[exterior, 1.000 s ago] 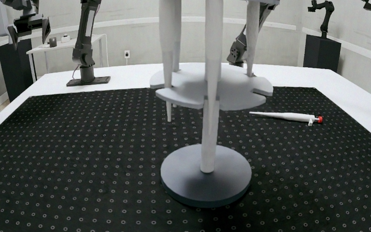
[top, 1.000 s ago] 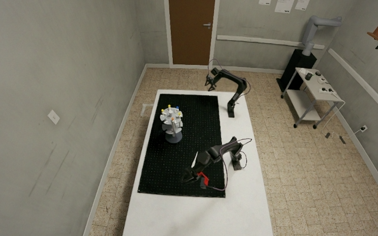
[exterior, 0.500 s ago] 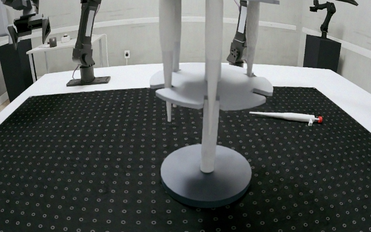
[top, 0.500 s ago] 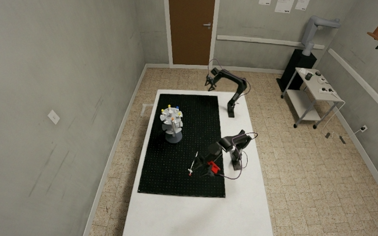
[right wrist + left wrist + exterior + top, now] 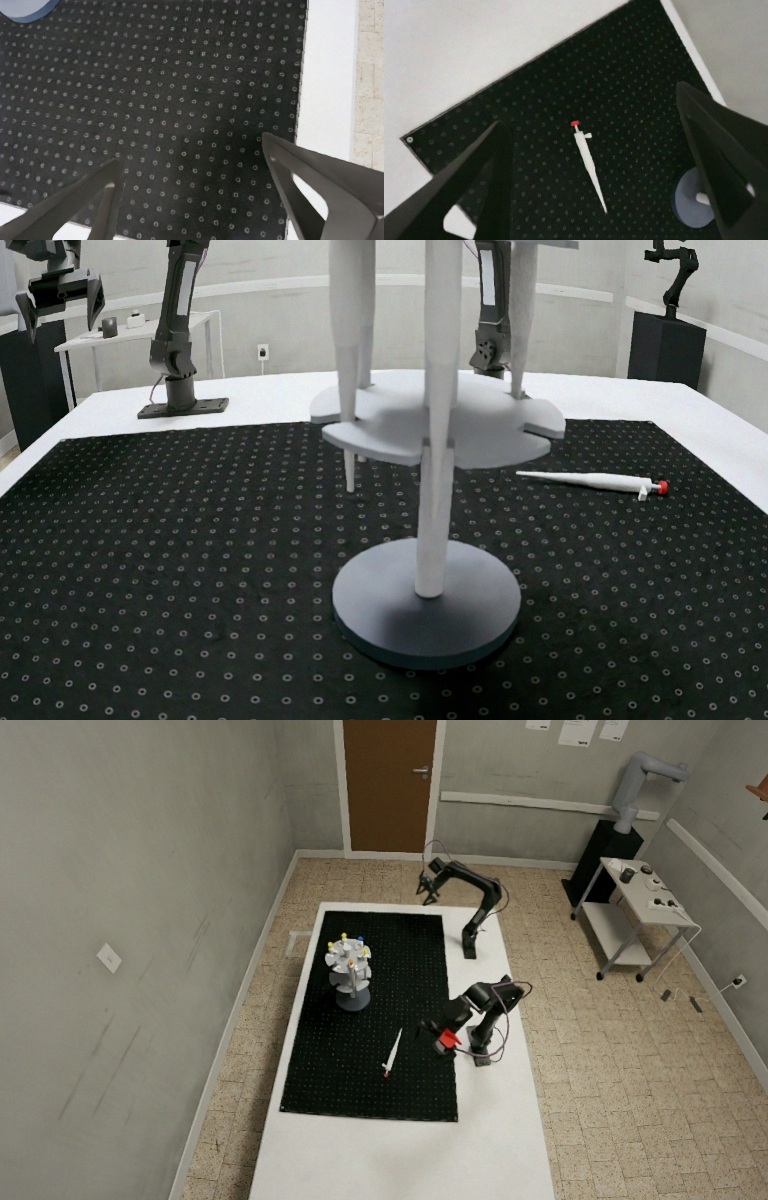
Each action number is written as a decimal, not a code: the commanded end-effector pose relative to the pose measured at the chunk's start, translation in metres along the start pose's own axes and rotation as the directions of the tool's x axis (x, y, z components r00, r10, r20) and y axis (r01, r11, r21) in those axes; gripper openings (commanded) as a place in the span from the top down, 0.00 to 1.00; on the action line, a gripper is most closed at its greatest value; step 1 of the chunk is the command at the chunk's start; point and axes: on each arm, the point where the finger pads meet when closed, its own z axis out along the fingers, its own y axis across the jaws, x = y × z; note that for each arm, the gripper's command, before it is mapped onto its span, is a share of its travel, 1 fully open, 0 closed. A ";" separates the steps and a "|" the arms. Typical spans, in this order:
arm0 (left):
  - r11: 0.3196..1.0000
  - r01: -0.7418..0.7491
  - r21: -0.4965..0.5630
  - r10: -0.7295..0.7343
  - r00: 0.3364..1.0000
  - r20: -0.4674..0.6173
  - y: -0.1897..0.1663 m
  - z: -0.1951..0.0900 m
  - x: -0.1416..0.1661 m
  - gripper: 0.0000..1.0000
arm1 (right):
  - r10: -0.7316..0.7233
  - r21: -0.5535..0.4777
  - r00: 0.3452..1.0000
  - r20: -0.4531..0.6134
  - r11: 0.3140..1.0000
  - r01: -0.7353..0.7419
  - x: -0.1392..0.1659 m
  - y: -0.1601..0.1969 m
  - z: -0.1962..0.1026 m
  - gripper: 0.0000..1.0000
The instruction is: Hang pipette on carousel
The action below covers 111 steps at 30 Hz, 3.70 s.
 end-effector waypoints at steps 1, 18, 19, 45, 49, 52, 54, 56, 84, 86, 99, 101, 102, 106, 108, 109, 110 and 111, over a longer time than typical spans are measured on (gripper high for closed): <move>0.985 -0.168 -0.023 0.167 0.985 -0.050 0.019 -0.025 0.021 0.00 | -0.012 0.009 1.000 0.024 1.000 0.012 -0.007 -0.004 -0.004 0.00; 0.835 -0.550 0.001 0.538 0.817 -0.209 0.077 -0.091 0.086 0.00 | -0.012 0.009 1.000 0.024 1.000 0.012 -0.007 -0.004 -0.004 0.00; 0.817 -0.577 0.007 0.564 0.796 -0.221 0.081 -0.095 0.090 0.00 | -0.012 0.009 1.000 0.024 1.000 0.012 -0.007 -0.004 -0.004 0.00; 0.423 -0.773 0.473 0.906 0.378 -0.192 0.062 -0.020 0.165 0.00 | -0.012 0.009 1.000 0.024 1.000 0.012 -0.007 -0.004 -0.004 0.00; 0.319 -0.760 0.566 0.944 0.309 -0.116 0.055 0.002 0.183 0.00 | -0.012 0.009 1.000 0.024 1.000 0.012 -0.007 -0.004 -0.004 0.00; 0.236 -0.743 0.626 0.963 0.264 -0.051 0.051 0.015 0.194 0.00 | -0.012 0.009 1.000 0.024 1.000 0.012 -0.007 -0.004 -0.004 0.00; 0.186 -0.731 0.657 0.970 0.242 -0.006 0.051 0.023 0.199 0.00 | -0.012 0.009 1.000 0.024 1.000 0.012 -0.007 -0.004 -0.004 0.00; 0.114 -0.710 0.694 0.976 0.210 0.055 0.045 0.031 0.214 0.00 | -0.012 0.009 1.000 0.024 1.000 0.012 -0.007 -0.004 -0.004 0.00; 0.295 -0.522 0.800 0.865 0.502 0.008 0.002 0.027 0.260 0.51 | -0.012 0.009 1.000 0.024 1.000 0.012 -0.007 -0.004 -0.004 0.00; 0.310 -0.506 0.805 0.854 0.521 -0.002 0.002 0.027 0.260 0.51 | -0.012 0.009 1.000 0.024 1.000 0.012 -0.007 -0.004 -0.004 0.00; 0.367 -0.420 0.830 0.808 0.586 -0.061 -0.012 0.028 0.277 0.51 | -0.012 0.009 1.000 0.024 1.000 0.012 -0.007 -0.004 -0.004 0.00; 0.404 -0.356 0.843 0.775 0.623 -0.109 -0.020 0.031 0.289 0.51 | -0.012 0.009 1.000 0.024 1.000 0.012 -0.007 -0.004 -0.004 0.00; 0.432 -0.316 0.845 0.758 0.634 -0.151 -0.023 0.038 0.299 0.51 | -0.012 0.009 1.000 0.024 1.000 0.012 -0.007 -0.004 -0.004 0.00; 0.470 -0.199 0.860 0.679 0.704 -0.209 -0.037 0.031 0.308 0.51 | -0.012 0.009 1.000 0.024 1.000 0.012 -0.007 -0.004 -0.004 0.00; 0.483 -0.162 0.860 0.656 0.718 -0.233 -0.037 0.031 0.308 0.51 | -0.012 0.009 1.000 0.024 1.000 0.012 -0.007 -0.004 -0.004 0.00; 0.483 -0.162 0.860 0.656 0.718 -0.233 -0.037 0.031 0.308 0.51 | -0.012 0.009 1.000 0.024 1.000 0.012 -0.007 -0.004 -0.004 0.00; 0.487 -0.167 0.857 0.655 0.720 -0.232 -0.037 0.032 0.308 0.51 | -0.012 0.009 1.000 0.024 1.000 0.012 -0.007 -0.004 -0.004 0.00; 0.490 -0.171 0.855 0.653 0.721 -0.231 -0.037 0.033 0.307 0.51 | -0.012 0.009 1.000 0.024 1.000 0.012 -0.007 -0.004 -0.004 0.00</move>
